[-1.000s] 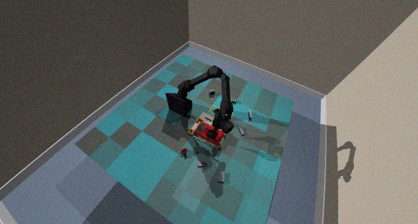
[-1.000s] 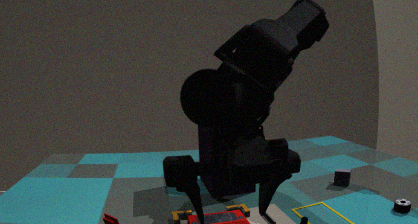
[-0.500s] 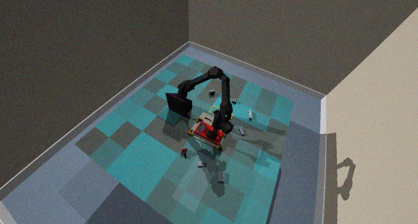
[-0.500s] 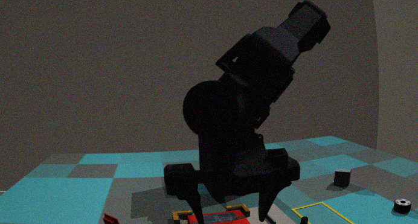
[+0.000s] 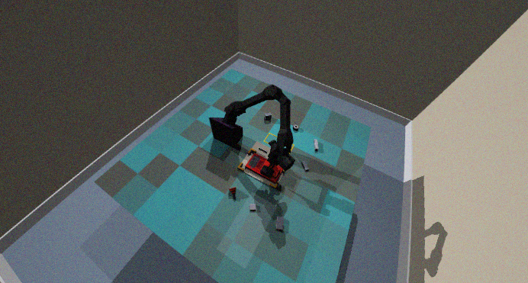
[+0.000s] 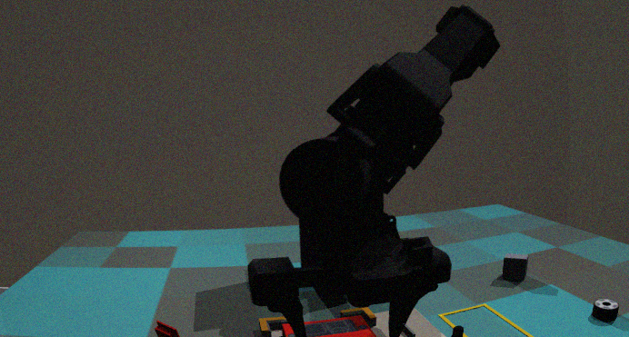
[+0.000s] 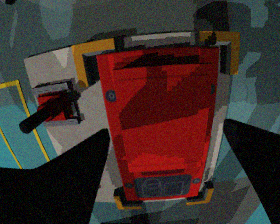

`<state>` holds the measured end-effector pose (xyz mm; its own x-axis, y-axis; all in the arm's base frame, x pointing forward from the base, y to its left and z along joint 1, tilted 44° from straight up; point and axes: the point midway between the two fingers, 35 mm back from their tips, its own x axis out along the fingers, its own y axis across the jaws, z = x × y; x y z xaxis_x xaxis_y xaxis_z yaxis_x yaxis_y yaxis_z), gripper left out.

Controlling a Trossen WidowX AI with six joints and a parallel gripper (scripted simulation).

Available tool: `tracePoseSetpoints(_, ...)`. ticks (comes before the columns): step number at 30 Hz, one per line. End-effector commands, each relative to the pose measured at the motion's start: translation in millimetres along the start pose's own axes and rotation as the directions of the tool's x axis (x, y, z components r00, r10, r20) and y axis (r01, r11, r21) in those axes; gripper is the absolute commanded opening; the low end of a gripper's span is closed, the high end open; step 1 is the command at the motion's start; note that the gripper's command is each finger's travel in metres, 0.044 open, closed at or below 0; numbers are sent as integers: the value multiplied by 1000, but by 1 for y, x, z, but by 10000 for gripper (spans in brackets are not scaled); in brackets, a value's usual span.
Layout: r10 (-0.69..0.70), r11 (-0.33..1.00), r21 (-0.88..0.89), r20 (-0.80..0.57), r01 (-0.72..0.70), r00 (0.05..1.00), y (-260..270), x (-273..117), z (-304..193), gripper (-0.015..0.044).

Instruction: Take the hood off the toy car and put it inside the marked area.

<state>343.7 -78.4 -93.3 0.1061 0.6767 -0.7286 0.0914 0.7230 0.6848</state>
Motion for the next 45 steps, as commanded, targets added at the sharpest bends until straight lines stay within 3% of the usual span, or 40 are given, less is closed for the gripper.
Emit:
tracePoseSetpoints(1,6,1000,9,-2,-6,1000,1,4,-2,440)
tracePoseSetpoints(44,7,1000,9,-2,-7,1000,1,25,-2,440)
tracePoseSetpoints(45,2,1000,2,-2,-2,1000,1,22,-1,414)
